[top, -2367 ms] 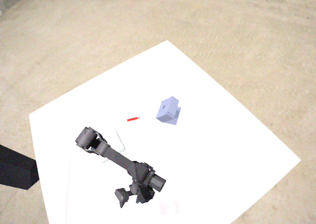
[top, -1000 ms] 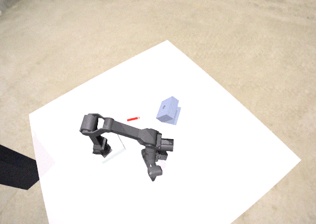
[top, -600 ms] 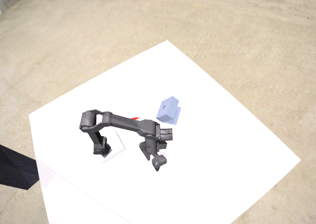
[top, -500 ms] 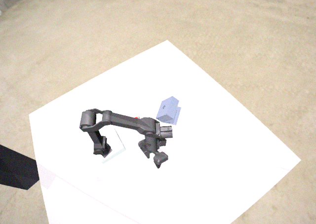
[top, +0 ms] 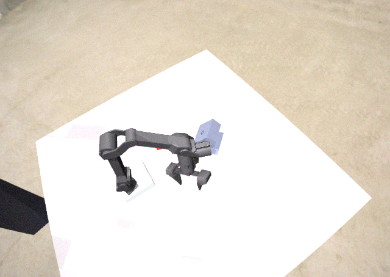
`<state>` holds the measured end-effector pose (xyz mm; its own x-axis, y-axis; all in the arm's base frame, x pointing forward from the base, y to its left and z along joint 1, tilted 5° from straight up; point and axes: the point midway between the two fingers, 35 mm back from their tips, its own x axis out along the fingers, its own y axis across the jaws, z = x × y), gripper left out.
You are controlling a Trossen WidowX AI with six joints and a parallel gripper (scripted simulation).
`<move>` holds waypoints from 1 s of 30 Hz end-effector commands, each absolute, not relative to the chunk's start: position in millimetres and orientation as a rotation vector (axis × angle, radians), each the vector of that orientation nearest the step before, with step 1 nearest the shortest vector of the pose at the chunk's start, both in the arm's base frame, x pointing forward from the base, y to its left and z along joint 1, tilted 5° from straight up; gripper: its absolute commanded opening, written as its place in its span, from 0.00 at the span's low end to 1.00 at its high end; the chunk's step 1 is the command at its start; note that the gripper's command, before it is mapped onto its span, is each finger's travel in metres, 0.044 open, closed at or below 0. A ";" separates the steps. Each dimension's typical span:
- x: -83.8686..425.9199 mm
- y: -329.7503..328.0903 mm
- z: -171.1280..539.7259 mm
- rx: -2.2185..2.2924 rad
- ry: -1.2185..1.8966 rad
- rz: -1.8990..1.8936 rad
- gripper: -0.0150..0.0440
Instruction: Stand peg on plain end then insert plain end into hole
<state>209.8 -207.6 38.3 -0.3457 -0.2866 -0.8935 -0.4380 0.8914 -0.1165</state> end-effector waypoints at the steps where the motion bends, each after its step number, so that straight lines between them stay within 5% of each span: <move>1: 219.4 -196.7 39.4 -0.595 1.920 0.290 1.00; 30: 272.8 -88.7 44.8 -1.145 1.457 1.257 1.00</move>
<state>269.1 -98.5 42.7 -0.2064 -0.1170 -0.9715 -0.9710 0.1471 0.1886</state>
